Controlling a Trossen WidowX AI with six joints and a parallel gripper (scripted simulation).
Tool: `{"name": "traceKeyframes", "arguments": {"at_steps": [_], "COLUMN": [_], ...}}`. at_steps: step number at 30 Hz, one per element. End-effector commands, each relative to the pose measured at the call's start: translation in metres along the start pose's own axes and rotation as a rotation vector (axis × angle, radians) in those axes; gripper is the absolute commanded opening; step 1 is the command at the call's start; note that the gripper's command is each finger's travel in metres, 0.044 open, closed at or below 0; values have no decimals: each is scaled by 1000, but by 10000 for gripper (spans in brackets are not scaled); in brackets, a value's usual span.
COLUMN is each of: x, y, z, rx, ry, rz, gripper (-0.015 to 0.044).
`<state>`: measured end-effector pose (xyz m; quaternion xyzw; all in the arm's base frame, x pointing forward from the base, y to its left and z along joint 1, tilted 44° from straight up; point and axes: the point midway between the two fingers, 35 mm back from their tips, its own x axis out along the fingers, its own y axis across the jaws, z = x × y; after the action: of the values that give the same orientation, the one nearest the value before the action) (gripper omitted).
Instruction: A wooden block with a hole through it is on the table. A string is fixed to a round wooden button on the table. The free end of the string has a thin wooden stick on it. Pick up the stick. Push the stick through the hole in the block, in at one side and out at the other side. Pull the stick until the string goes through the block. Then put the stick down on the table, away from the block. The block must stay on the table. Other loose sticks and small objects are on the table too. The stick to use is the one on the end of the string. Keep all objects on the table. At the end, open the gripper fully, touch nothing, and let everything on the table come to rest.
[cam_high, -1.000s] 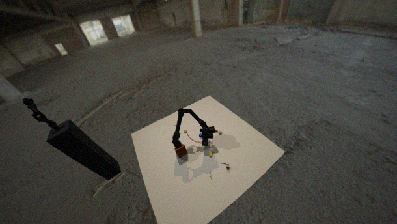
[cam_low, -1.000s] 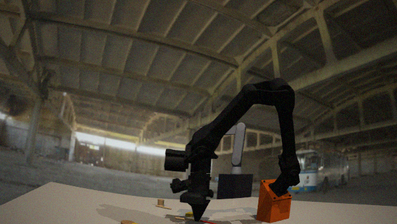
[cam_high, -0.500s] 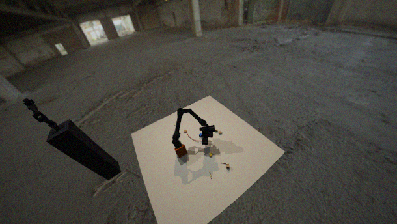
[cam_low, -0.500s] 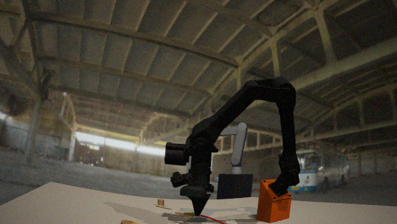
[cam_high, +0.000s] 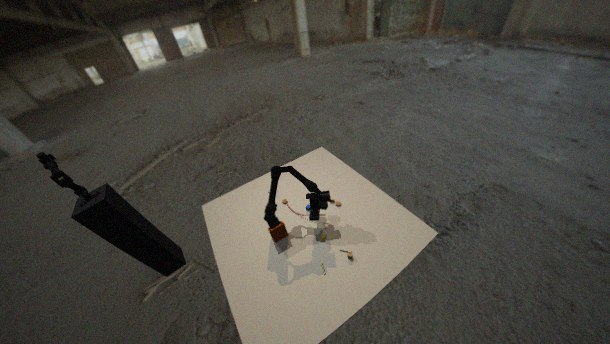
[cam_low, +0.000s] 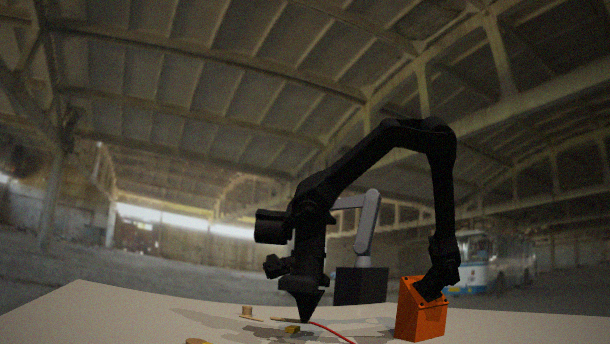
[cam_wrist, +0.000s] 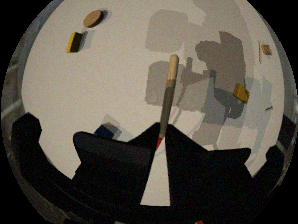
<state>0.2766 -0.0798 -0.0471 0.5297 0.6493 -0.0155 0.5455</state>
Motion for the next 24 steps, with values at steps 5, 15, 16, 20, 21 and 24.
{"name": "traceKeyframes", "arguments": {"at_steps": [5, 15, 16, 20, 21, 24], "x": [-1, -1, -1, -1, -1, -1], "y": [0, 7, 8, 13, 14, 17], "z": [0, -4, -5, -8, -8, -11], "rx": [-1, 82, 95, 146, 159, 197], "ry": [-1, 7, 8, 13, 14, 17], "rz": [0, -9, -11, -17, -19, -24], "gripper": [0, 0, 0, 0, 0, 0]}}
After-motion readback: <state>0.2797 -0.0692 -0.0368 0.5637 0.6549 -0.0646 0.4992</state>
